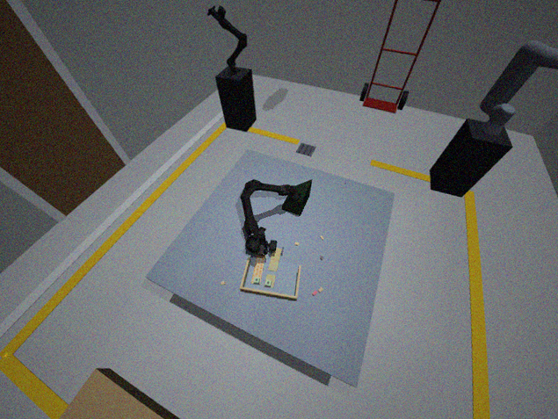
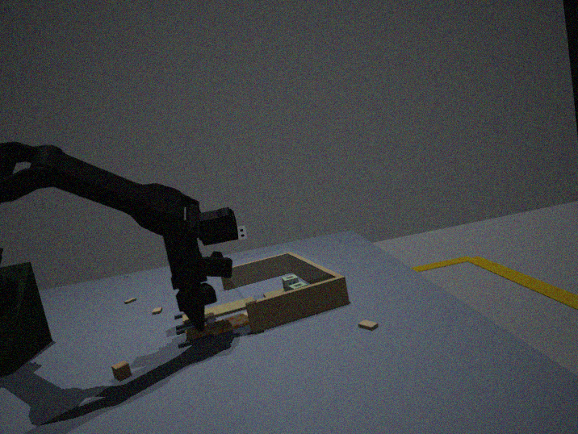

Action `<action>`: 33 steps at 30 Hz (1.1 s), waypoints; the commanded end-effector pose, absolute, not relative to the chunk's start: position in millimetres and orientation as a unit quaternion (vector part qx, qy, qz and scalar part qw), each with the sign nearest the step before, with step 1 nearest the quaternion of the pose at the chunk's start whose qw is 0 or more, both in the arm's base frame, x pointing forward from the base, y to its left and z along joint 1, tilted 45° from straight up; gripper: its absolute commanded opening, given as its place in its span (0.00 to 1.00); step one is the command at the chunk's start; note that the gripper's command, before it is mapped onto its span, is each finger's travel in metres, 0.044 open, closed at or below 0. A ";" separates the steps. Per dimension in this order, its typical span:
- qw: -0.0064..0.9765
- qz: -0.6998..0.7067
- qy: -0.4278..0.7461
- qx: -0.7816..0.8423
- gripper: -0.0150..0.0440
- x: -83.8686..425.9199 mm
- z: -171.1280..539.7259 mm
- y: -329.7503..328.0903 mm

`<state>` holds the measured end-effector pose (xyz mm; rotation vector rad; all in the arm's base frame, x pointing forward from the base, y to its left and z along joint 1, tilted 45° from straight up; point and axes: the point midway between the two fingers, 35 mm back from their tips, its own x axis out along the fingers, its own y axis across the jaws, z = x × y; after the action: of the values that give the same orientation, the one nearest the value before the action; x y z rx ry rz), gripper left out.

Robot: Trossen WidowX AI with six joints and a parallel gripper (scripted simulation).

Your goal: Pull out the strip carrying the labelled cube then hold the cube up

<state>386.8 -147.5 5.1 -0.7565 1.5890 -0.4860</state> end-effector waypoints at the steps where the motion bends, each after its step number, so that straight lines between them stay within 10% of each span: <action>1: 0.611 -0.210 0.689 -0.329 0.25 386.7 4.4 -148.2; 33: 0.610 -0.210 0.689 -0.329 0.25 373.9 4.2 -150.8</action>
<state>382.6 -147.9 5.7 -0.7590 1.5754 -0.4854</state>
